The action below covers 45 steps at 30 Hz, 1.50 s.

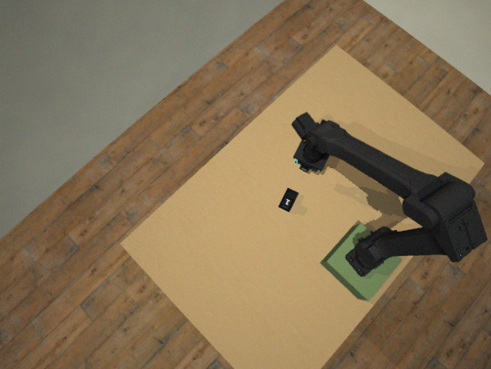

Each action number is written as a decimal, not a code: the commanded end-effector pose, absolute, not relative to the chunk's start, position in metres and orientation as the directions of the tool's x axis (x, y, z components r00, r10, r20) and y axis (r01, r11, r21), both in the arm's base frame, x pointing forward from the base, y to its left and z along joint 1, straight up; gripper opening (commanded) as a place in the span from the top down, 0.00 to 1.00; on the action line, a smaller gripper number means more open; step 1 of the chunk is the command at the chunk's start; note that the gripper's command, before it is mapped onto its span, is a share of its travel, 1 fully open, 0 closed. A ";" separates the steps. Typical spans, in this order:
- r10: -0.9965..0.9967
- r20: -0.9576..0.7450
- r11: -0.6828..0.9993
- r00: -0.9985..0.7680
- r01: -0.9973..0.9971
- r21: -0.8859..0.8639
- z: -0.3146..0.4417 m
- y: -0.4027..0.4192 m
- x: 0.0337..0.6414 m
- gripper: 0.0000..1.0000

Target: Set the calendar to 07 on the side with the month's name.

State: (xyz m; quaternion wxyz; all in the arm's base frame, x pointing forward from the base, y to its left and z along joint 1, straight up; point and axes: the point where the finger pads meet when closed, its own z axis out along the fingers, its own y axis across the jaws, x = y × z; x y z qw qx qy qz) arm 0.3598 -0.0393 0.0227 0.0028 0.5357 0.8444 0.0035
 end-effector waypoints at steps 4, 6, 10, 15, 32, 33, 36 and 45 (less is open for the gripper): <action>0.905 -0.001 0.426 -0.426 0.905 0.002 0.022 -0.038 0.363 0.73; 0.905 -0.009 0.426 -0.426 0.904 0.016 0.031 -0.028 0.358 0.73; 0.903 -0.004 0.429 -0.429 0.903 0.016 0.038 0.033 0.329 0.73; 0.903 -0.006 0.429 -0.429 0.903 0.015 0.039 0.048 0.318 0.73; 0.904 -0.002 0.427 -0.427 0.904 0.009 0.026 0.048 0.321 0.73; 0.904 -0.002 0.427 -0.427 0.904 0.009 0.026 0.048 0.321 0.73; 0.904 -0.002 0.429 -0.429 0.903 0.009 0.022 0.048 0.321 0.73; 0.904 -0.002 0.428 -0.428 0.904 0.008 -0.005 0.049 0.321 0.73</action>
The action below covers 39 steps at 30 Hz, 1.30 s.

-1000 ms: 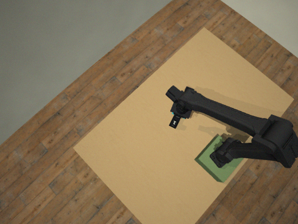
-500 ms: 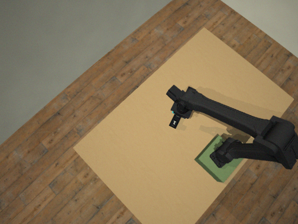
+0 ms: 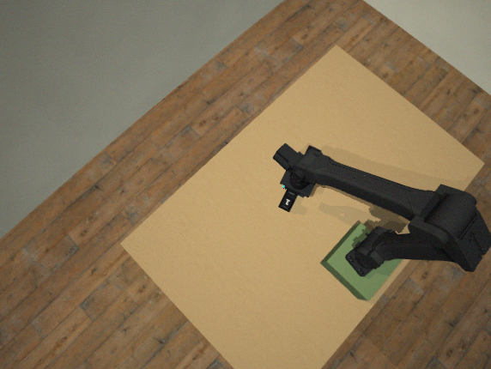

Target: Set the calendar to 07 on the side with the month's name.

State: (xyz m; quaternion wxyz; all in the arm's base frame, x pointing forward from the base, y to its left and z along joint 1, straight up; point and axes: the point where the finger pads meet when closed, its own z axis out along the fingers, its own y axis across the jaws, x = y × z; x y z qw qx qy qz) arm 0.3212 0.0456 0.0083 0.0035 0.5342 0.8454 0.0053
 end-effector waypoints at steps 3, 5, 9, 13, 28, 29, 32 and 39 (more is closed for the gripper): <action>0.903 -0.002 0.429 -0.429 0.903 0.008 -0.014 0.049 0.321 0.73; 0.903 -0.002 0.429 -0.429 0.903 0.008 -0.017 0.049 0.321 0.73; 0.904 -0.002 0.428 -0.428 0.904 0.007 -0.025 0.048 0.321 0.73; 0.904 -0.001 0.429 -0.429 0.904 0.007 -0.032 0.049 0.321 0.73; 0.904 0.000 0.429 -0.429 0.904 0.002 -0.035 0.049 0.319 0.73; 0.904 0.000 0.429 -0.429 0.904 0.002 -0.035 0.049 0.319 0.73; 0.904 0.000 0.429 -0.429 0.904 0.002 -0.035 0.049 0.319 0.73; 0.904 0.000 0.429 -0.429 0.904 0.002 -0.035 0.049 0.319 0.73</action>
